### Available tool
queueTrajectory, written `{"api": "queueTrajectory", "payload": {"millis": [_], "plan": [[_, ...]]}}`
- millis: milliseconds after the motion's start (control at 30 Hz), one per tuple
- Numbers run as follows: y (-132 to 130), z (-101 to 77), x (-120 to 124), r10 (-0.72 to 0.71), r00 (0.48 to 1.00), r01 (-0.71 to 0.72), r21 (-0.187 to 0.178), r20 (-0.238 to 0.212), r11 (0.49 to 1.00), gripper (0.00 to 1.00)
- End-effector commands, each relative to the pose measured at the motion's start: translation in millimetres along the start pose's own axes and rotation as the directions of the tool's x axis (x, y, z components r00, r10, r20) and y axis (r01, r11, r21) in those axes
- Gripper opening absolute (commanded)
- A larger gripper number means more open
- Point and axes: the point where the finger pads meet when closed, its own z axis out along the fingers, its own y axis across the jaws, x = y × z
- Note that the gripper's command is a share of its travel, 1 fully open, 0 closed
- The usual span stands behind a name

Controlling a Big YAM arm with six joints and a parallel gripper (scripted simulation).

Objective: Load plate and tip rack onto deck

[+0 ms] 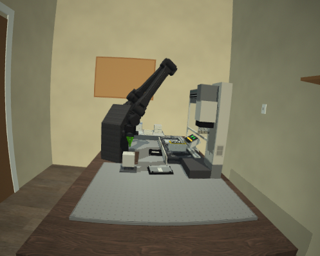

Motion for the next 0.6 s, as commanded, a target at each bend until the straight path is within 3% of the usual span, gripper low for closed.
{"api": "queueTrajectory", "payload": {"millis": [0,233,267,333,567], "plan": [[2.5,5.9,-9.3,0.003,1.000,-0.003,-0.002,0.019,1.000,0.00],[2.1,14.4,-8.4,0.004,1.000,-0.004,-0.002,0.017,1.000,0.00],[8.0,7.6,-15.5,0.001,0.999,0.000,-0.018,0.043,1.000,0.00],[1.6,19.5,-7.1,0.005,1.000,-0.005,-0.001,0.015,1.000,0.00],[1.0,31.2,-6.0,0.006,1.000,-0.006,-0.001,0.014,1.000,0.00]]}}
